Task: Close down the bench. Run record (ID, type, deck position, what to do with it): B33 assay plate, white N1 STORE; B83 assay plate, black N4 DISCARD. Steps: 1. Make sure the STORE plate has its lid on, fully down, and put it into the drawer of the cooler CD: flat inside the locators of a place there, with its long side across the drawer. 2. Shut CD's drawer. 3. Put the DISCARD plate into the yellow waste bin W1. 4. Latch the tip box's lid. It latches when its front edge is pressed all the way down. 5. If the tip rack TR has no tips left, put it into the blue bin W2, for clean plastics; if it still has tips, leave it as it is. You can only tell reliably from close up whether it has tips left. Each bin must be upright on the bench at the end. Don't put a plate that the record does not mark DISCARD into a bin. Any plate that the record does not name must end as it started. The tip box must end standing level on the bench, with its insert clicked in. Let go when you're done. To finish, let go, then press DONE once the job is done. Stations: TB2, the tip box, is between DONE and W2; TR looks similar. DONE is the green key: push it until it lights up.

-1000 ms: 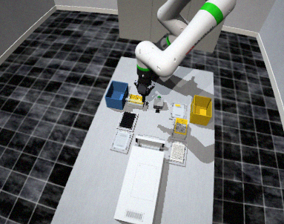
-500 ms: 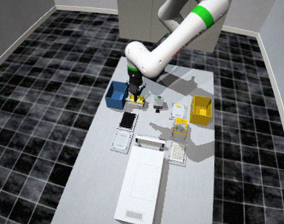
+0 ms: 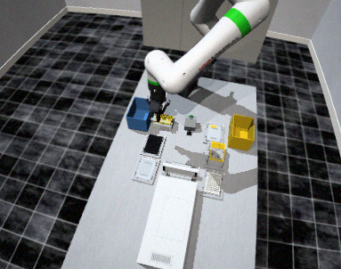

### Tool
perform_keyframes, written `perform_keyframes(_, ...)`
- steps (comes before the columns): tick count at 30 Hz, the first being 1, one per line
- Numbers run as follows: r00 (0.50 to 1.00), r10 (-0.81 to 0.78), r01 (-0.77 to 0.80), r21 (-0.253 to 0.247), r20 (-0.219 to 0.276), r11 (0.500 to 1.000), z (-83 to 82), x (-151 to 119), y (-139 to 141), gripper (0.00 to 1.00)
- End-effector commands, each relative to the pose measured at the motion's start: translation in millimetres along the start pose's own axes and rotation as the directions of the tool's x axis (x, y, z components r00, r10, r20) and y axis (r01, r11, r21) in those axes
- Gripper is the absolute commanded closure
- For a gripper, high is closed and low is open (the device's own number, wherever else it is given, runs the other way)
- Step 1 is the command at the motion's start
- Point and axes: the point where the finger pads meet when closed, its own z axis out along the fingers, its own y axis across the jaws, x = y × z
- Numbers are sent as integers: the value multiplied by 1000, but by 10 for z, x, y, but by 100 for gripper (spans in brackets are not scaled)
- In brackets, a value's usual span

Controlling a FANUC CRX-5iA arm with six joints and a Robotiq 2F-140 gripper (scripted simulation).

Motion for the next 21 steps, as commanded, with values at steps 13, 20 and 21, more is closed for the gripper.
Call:
perform_keyframes(13, 1000, 0, 0, -1, -1, 1000, 91, 5, 5, 90)
perform_keyframes(20, 1000, 0, 0, -1, -1, 1000, 174, 5, 5, 90)
perform_keyframes(21, 1000, 0, 0, -1, -1, 1000, 191, 5, 5, 90)
